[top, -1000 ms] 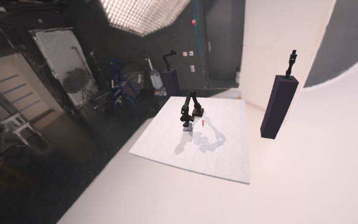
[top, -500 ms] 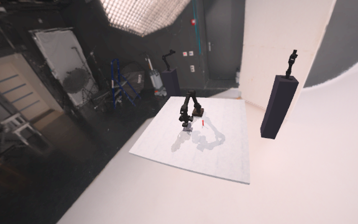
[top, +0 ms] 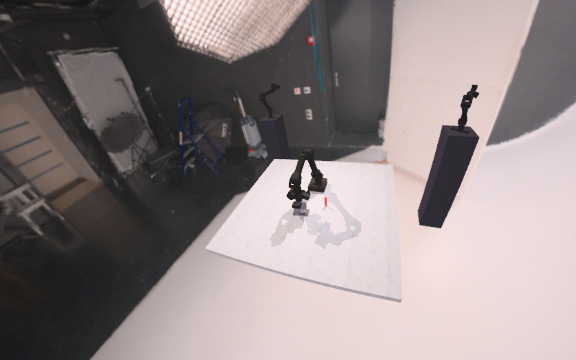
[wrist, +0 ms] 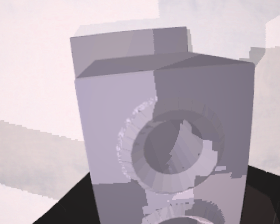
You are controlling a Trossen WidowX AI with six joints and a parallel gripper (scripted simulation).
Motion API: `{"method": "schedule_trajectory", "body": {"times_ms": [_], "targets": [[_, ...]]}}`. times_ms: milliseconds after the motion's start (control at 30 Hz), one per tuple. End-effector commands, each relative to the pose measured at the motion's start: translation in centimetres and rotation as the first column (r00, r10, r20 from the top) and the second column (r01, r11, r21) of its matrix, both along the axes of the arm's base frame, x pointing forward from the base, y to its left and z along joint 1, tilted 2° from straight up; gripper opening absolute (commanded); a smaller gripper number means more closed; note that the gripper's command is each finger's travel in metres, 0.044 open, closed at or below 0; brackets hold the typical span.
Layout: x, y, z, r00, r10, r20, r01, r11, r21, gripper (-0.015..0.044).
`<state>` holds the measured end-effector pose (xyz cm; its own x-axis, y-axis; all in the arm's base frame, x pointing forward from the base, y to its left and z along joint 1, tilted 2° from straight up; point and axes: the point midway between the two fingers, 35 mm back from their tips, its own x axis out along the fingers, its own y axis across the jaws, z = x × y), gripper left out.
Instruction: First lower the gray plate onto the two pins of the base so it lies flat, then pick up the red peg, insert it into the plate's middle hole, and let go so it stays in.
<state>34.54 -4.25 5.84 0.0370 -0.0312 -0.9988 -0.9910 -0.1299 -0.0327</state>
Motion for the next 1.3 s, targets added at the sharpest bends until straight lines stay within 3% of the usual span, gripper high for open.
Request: {"method": "schedule_trajectory", "body": {"times_ms": [0,1033,1267], "targets": [[-0.1,-0.1,-0.7,1.000,0.004,-0.004,-0.004,1.000,-0.003,0.0000],[0.1,-0.1,-3.4,1.000,0.000,-0.002,0.000,1.000,0.000,0.0000],[0.1,-0.1,-3.4,1.000,0.000,-0.002,0.000,1.000,0.000,0.0184]]}}
